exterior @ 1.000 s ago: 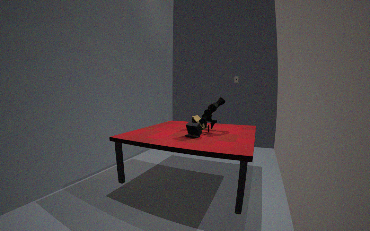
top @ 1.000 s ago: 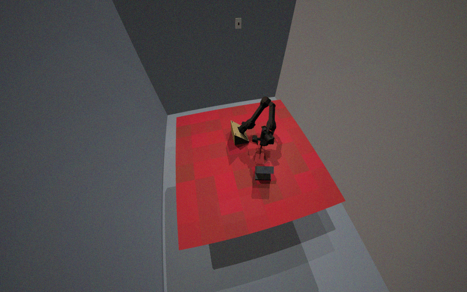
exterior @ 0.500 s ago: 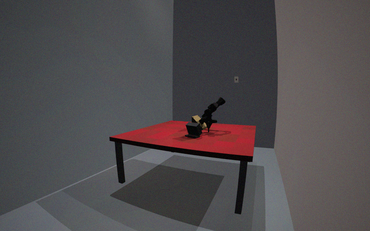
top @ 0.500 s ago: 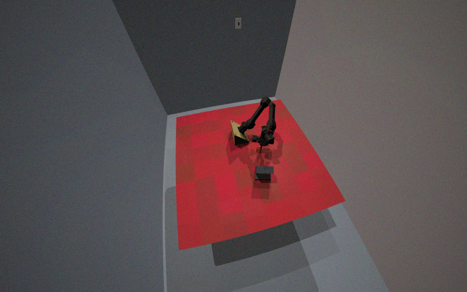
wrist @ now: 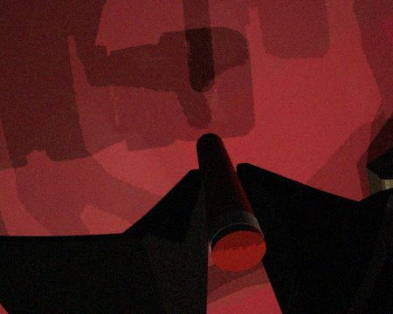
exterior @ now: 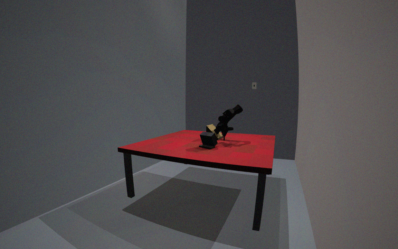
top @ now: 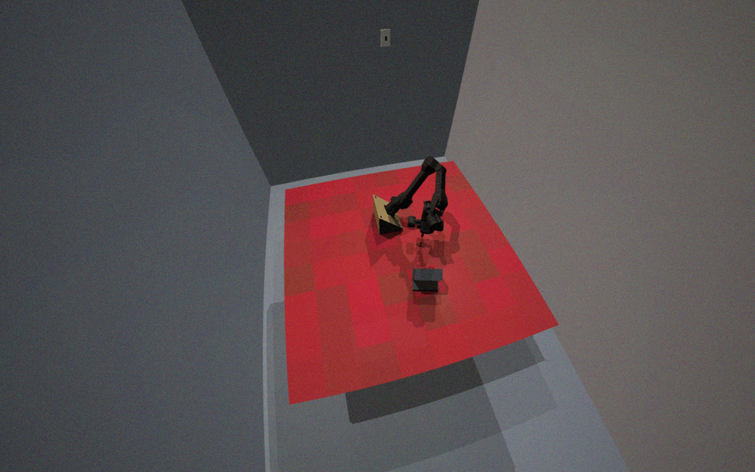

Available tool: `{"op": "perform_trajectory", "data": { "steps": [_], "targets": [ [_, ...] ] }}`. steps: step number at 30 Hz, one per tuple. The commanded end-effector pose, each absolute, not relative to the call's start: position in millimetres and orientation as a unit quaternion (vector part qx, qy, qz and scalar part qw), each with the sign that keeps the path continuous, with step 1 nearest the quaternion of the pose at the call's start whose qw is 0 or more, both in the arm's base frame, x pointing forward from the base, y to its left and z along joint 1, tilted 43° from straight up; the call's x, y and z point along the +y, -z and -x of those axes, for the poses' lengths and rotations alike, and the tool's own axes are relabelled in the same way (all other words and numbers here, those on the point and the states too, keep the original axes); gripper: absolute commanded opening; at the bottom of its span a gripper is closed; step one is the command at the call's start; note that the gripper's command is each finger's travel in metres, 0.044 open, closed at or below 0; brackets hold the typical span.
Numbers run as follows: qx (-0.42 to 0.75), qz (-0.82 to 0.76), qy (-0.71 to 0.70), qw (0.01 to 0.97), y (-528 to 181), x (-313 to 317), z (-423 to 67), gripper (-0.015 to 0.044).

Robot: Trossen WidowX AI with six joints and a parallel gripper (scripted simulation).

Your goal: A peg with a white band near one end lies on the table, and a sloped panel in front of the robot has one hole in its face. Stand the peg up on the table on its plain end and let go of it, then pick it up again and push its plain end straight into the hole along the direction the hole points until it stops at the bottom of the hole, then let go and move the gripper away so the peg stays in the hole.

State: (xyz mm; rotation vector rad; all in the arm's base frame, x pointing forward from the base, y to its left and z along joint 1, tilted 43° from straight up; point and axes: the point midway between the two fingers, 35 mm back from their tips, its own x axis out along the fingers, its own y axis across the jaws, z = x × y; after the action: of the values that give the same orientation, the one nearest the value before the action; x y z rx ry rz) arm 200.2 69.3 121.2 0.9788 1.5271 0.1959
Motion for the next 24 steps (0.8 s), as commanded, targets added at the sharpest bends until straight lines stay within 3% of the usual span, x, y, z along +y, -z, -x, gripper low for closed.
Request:
{"op": "perform_trajectory", "data": {
  "steps": [1,24],
  "targets": [
    [0.66,-0.422,-0.084,0.616,-132,58,-201,0.0],
    [0.657,-0.418,-0.075,0.622,-157,27,-194,0.0]
  ]
}}
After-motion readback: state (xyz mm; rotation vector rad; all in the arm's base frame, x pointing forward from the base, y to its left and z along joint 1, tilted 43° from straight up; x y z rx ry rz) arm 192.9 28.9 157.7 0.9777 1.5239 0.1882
